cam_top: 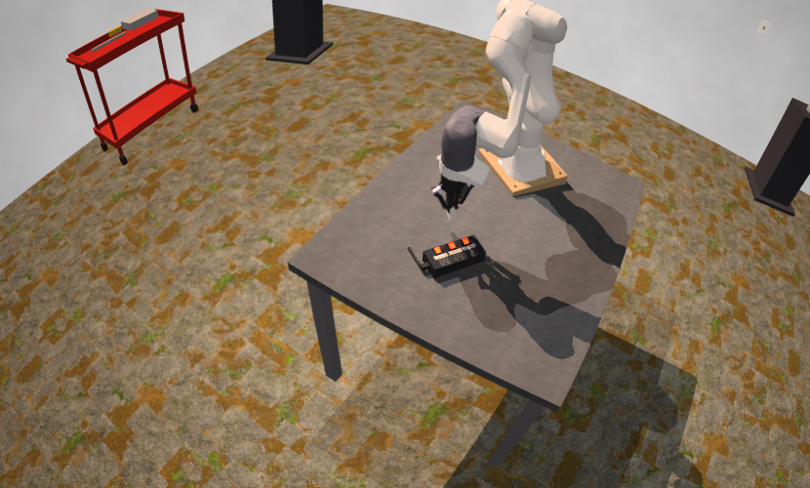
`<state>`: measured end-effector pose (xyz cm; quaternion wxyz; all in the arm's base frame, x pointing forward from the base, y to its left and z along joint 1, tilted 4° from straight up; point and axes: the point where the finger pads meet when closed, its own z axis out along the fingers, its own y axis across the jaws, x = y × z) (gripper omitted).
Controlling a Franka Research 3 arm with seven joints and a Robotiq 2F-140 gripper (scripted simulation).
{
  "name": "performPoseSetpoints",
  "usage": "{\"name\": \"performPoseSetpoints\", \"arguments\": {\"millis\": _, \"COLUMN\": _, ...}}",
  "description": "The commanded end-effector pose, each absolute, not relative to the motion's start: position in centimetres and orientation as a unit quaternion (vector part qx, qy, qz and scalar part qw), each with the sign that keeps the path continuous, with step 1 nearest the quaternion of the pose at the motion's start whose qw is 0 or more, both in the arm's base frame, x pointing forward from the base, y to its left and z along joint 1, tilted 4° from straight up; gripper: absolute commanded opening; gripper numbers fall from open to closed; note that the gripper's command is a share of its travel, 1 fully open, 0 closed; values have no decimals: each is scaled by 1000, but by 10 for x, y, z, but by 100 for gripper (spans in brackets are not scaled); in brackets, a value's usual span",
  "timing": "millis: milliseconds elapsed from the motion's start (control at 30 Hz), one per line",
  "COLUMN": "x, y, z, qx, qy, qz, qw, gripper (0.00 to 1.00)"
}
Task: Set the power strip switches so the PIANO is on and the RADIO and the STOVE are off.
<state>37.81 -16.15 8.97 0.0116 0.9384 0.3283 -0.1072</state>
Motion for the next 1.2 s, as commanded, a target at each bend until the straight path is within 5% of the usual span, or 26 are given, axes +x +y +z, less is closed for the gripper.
{"name": "performPoseSetpoints", "arguments": {"millis": 0, "x": 387, "y": -166, "z": 89, "qx": 943, "qy": 316, "qz": -100, "qw": 26, "gripper": 0}}
{"name": "performPoseSetpoints", "arguments": {"millis": 1167, "x": 389, "y": -163, "z": 60, "qx": 943, "qy": 318, "qz": -96, "qw": 23, "gripper": 0}}
